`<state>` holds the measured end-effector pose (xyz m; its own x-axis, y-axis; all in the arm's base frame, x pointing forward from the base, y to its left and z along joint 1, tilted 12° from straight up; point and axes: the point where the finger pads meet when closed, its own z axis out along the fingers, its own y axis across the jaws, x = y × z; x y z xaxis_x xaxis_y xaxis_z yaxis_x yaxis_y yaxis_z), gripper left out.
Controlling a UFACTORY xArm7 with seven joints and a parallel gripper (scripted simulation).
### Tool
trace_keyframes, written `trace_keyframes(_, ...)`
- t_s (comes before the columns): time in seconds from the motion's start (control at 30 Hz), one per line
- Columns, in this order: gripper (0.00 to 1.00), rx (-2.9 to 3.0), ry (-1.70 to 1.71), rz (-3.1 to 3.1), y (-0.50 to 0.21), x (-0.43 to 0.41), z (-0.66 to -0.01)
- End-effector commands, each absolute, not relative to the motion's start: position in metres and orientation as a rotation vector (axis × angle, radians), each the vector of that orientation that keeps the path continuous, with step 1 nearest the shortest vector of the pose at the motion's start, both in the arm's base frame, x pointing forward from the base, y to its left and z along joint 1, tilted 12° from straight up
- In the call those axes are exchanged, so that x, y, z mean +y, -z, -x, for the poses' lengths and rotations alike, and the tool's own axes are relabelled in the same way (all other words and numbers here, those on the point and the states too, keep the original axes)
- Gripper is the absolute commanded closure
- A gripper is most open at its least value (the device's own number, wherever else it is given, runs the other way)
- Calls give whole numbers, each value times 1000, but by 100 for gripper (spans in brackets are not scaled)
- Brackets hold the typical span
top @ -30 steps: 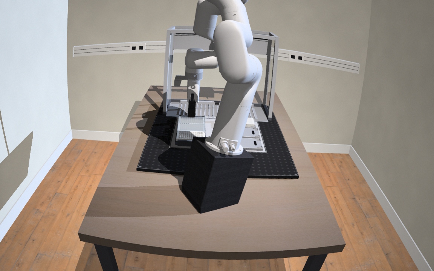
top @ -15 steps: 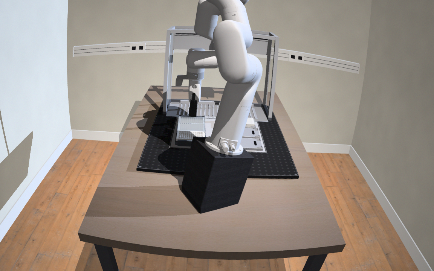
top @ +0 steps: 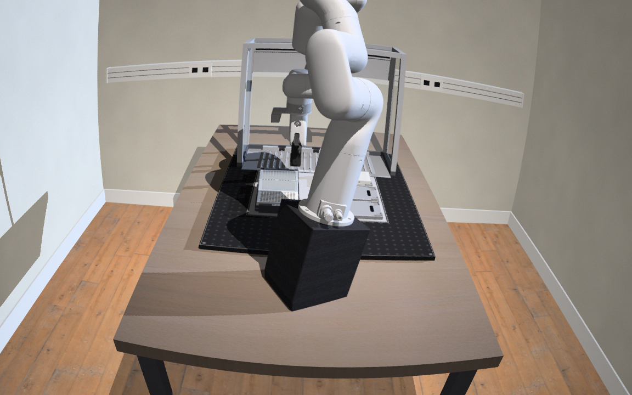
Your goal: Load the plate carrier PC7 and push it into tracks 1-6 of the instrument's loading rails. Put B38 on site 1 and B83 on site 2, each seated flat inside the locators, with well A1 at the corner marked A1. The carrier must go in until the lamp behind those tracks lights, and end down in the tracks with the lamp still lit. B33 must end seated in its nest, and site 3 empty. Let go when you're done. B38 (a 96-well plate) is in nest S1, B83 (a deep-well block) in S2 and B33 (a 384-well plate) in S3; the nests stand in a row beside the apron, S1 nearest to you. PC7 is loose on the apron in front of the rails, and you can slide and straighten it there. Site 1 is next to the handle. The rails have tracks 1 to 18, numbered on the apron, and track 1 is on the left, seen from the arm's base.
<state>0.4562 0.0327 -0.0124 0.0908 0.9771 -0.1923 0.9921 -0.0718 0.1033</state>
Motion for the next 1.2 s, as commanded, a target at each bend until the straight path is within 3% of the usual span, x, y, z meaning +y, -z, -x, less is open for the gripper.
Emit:
trace_keyframes(0.0,0,1989,101,-2158,9,13,-478)
trace_keyframes(1.17,0,1989,101,-2158,16,-14,-502)
